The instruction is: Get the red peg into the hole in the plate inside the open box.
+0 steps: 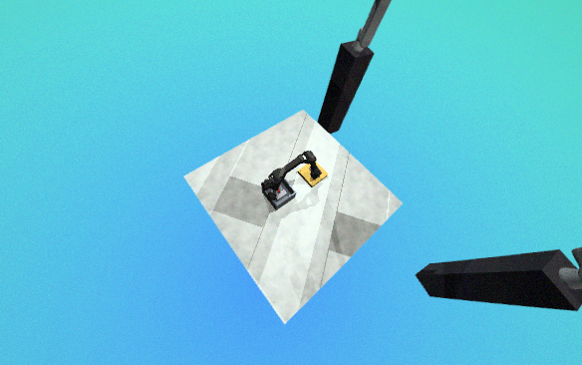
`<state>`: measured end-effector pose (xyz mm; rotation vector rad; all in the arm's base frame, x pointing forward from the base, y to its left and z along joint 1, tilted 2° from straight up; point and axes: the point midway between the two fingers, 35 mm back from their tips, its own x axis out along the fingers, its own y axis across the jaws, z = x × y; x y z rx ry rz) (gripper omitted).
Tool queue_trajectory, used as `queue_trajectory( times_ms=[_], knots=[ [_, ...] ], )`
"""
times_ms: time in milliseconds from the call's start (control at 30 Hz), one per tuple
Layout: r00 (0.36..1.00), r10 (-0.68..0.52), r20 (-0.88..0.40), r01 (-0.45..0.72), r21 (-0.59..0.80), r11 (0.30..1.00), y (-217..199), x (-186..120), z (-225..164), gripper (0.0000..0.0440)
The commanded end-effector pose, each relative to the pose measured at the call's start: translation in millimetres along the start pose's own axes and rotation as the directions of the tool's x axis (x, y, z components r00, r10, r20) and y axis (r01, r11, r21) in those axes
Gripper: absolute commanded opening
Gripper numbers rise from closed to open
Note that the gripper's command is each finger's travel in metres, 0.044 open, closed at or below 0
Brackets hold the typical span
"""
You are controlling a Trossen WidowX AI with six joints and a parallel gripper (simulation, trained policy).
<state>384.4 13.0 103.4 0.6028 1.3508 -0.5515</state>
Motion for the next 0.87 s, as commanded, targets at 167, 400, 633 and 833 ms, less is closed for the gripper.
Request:
queue_trajectory(
  times_ms=[167, 400, 633, 833],
  knots=[
    [0.998, 0.061, -0.035, -0.062, -0.017, 0.998, 25, -13, 8, 0.0440],
    [0.992, 0.121, -0.038, -0.123, -0.041, 0.992, 49, -26, 12, 0.0440],
    [0.987, 0.159, -0.034, -0.161, -0.057, 0.985, 63, -34, 14, 0.0440],
    [0.986, 0.161, -0.033, -0.163, -0.058, 0.985, 63, -35, 14, 0.0440]
  ],
)
